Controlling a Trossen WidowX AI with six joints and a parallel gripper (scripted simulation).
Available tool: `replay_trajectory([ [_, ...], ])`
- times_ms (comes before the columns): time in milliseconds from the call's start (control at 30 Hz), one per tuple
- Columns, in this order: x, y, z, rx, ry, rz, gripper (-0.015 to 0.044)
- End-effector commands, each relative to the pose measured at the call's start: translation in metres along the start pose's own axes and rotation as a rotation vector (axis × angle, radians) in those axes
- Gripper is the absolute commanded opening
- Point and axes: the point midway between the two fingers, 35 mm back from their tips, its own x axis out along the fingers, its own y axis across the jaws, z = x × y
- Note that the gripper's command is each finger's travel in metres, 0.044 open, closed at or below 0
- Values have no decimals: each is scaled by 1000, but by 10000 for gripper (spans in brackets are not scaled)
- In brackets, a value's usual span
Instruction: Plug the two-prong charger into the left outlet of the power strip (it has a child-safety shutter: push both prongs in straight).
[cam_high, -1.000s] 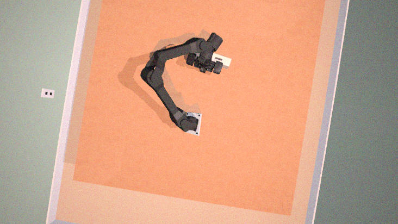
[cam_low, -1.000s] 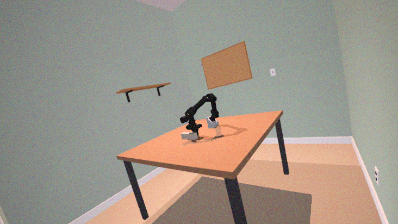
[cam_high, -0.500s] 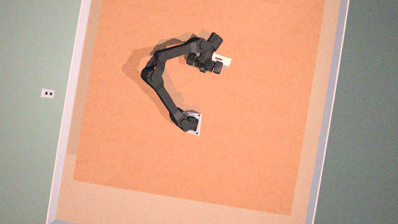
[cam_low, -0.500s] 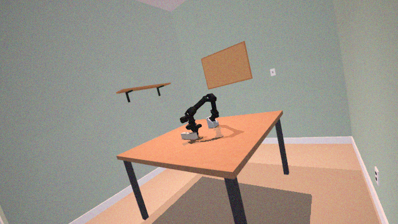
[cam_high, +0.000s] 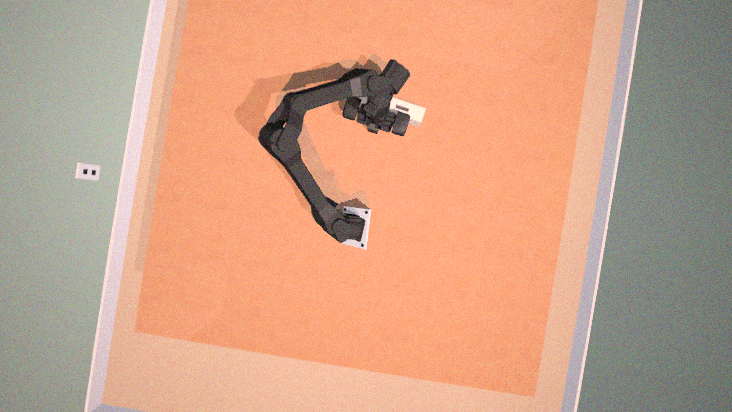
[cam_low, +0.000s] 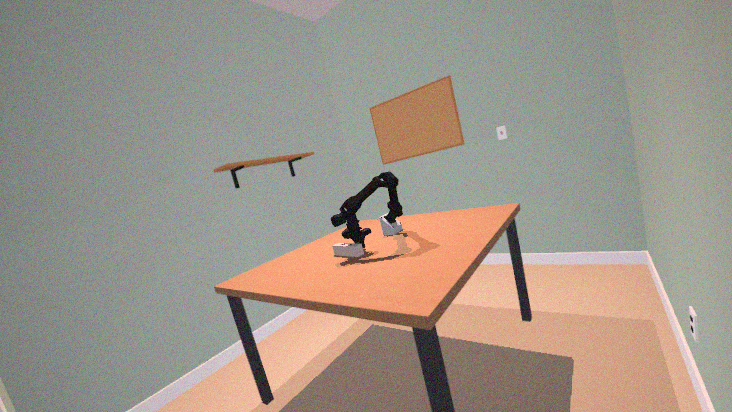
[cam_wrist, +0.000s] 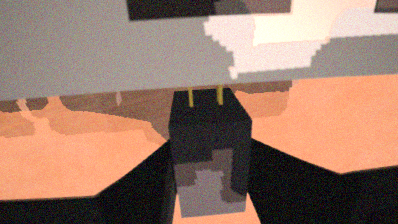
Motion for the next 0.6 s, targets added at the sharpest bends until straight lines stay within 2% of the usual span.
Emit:
replay_trajectory([
  [0, -1, 1, 1, 5, -2, 5, 0],
  [567, -2, 1, 4, 5, -2, 5, 0],
])
